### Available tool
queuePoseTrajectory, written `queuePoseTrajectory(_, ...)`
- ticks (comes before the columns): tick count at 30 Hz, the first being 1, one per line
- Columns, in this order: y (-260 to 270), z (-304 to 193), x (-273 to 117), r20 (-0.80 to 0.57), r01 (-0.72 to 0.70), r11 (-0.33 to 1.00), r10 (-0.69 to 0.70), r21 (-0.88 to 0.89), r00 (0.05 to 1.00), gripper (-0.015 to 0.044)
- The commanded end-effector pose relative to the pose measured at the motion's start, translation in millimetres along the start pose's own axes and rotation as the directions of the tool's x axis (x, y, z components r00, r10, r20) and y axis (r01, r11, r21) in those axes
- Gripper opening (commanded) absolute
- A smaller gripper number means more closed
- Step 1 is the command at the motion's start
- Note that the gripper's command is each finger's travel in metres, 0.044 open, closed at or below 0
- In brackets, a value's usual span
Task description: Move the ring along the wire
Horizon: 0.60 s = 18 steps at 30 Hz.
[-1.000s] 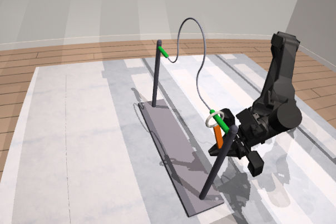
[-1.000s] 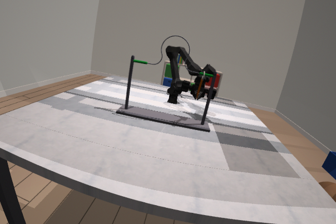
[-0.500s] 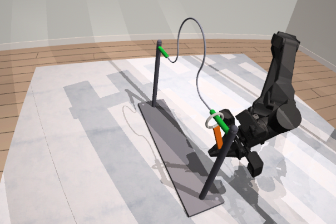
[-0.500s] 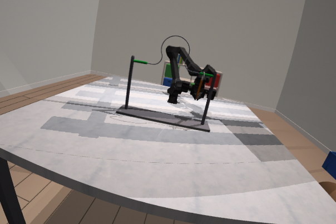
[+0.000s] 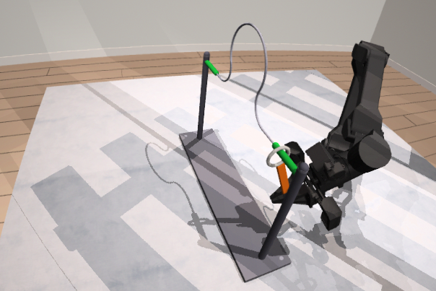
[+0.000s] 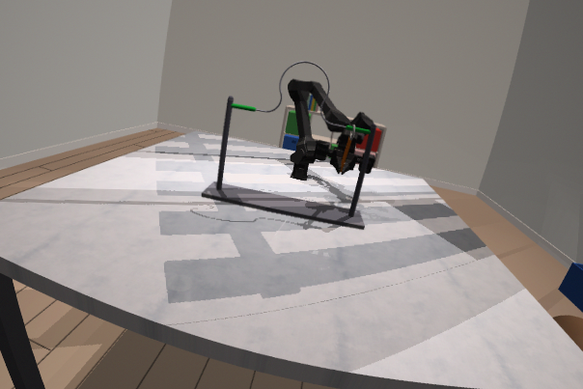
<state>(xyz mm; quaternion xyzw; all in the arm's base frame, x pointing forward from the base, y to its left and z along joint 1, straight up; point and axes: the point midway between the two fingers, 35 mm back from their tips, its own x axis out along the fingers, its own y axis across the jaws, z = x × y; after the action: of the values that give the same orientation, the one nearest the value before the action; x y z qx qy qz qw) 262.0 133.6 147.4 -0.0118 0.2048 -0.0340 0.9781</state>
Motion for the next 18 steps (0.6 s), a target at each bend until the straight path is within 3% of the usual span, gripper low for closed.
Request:
queuePoseTrajectory(1,0,0,0,0.0,0.0,1.0,0.0,0.0,1.0,0.0086)
queuePoseTrajectory(4,0,0,-2,-0.001,0.0,1.0,0.0,0.0,1.0,0.016)
queuePoseTrajectory(18,1,-2,-42,-0.008,0.004,1.0,-0.004,0.004,1.0,0.016)
